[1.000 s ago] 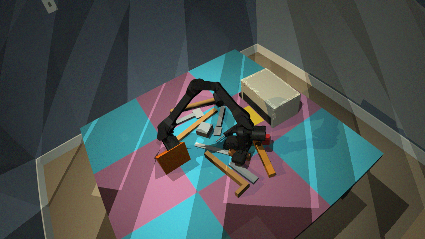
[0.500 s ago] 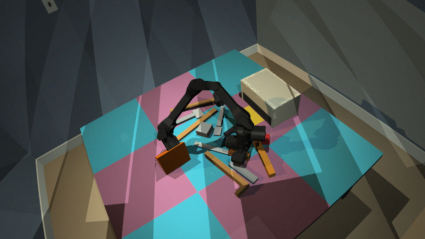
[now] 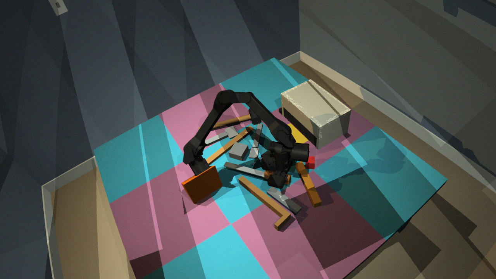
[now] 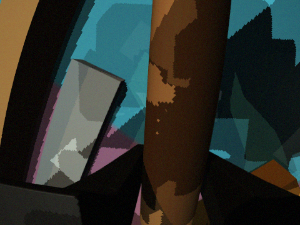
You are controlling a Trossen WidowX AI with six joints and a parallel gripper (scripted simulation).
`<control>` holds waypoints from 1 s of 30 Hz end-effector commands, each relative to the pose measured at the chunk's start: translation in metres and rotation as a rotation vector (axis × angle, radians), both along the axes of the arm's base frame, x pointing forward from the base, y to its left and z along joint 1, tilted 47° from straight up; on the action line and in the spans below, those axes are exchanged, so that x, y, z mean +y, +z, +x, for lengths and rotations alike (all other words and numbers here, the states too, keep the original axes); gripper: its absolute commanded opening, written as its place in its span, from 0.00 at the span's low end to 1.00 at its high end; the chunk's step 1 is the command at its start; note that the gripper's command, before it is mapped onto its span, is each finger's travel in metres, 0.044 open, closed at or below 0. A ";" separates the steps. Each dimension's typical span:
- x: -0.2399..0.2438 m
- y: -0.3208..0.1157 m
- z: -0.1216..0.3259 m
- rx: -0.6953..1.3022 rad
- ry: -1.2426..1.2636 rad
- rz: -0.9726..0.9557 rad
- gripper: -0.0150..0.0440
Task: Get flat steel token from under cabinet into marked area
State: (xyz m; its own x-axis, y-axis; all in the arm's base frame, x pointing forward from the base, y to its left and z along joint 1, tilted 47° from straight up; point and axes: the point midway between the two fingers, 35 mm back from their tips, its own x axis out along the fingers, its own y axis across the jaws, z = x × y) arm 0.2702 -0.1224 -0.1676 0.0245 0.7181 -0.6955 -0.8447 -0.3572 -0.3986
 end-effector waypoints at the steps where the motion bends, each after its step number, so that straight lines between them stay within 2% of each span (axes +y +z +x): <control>1: -0.010 0.009 0.000 -0.008 -0.002 -0.008 0.25; 30: -0.050 0.052 -0.011 -0.006 -0.002 -0.011 0.25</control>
State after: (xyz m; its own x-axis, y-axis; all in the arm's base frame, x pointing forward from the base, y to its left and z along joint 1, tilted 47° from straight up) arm 0.2589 -0.1635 -0.1242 0.0245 0.7175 -0.6961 -0.8456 -0.3565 -0.3972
